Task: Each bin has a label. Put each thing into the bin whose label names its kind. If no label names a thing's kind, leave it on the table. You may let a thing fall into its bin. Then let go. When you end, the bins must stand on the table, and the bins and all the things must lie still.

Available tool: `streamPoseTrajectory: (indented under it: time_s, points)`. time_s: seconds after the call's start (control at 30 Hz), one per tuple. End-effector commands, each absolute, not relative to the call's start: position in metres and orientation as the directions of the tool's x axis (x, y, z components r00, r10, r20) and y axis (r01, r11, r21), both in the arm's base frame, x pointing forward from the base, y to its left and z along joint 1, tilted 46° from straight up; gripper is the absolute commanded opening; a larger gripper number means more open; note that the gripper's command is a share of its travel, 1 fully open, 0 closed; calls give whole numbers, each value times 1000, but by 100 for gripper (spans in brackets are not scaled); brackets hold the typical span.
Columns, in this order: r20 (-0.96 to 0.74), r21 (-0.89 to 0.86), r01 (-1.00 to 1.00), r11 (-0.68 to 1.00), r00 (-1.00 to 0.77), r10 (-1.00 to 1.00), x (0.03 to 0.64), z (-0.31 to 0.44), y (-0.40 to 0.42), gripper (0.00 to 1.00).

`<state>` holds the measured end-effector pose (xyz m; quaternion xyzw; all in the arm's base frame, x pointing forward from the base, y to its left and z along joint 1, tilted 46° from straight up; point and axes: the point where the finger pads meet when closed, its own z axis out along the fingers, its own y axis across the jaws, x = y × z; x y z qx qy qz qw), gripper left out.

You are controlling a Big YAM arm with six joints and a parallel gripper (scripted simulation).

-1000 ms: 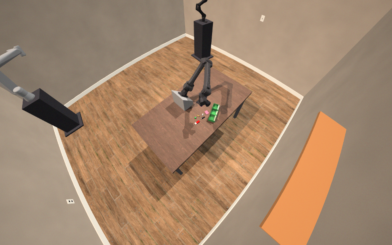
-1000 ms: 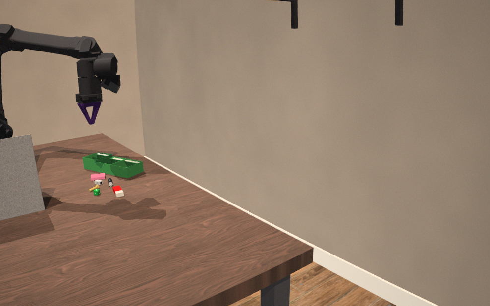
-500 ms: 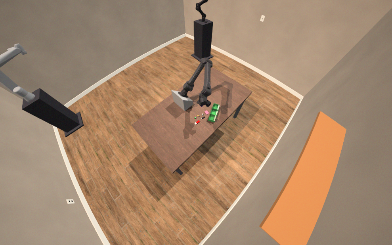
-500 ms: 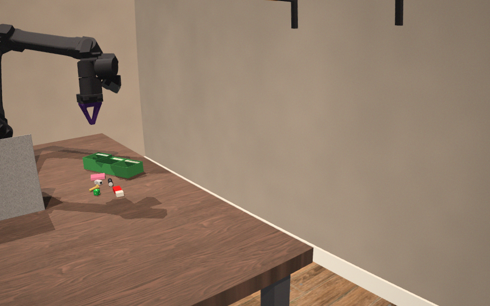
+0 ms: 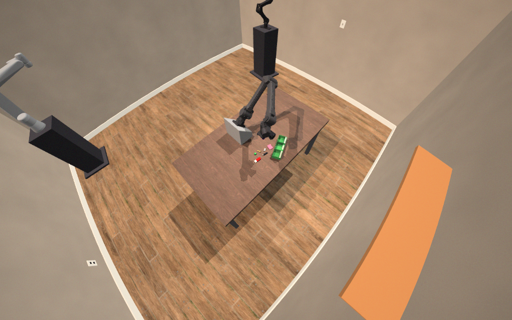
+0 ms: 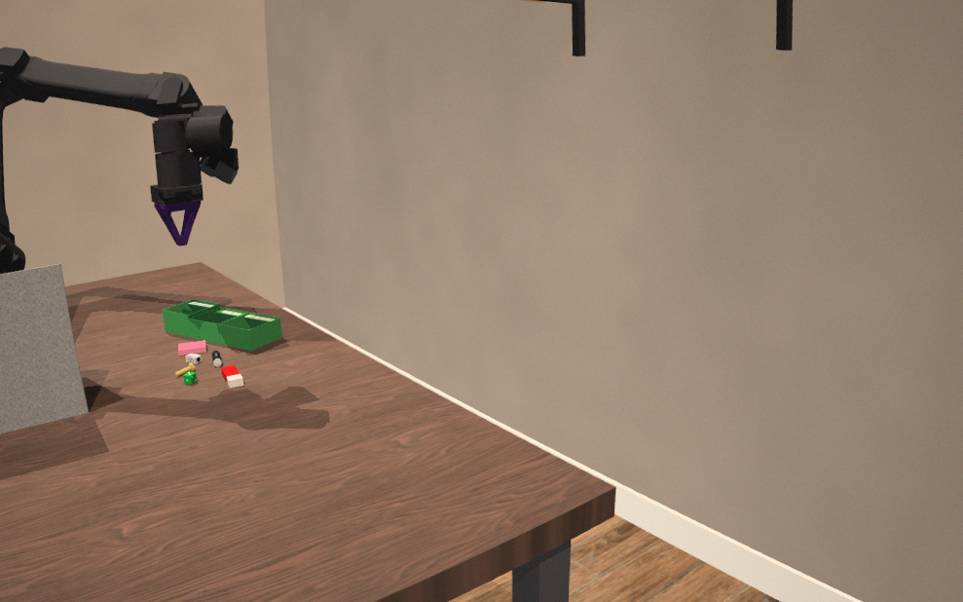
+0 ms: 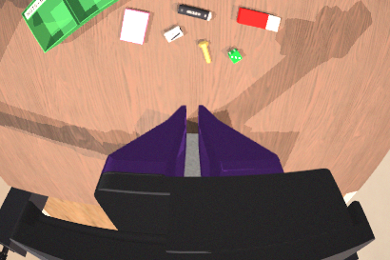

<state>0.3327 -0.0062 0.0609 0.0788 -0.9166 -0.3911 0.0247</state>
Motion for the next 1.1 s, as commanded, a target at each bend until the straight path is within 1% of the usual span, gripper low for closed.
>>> streamPoseTrajectory:
  time_s: [0.0,0.77,0.83,0.97,1.03,1.07]
  points:
    - [-49,709,-144,690,-987,-155,345,68,-11,8]
    - [-44,710,-146,689,-986,-163,341,66,-1,8]
    - [-134,699,-267,663,-960,-246,359,61,10,8]
    - [-218,683,-375,626,-923,-316,382,58,38,8]
    - [-218,683,-375,626,-923,-316,382,58,38,8]
    - [-262,672,-449,589,-888,-379,371,48,48,8]
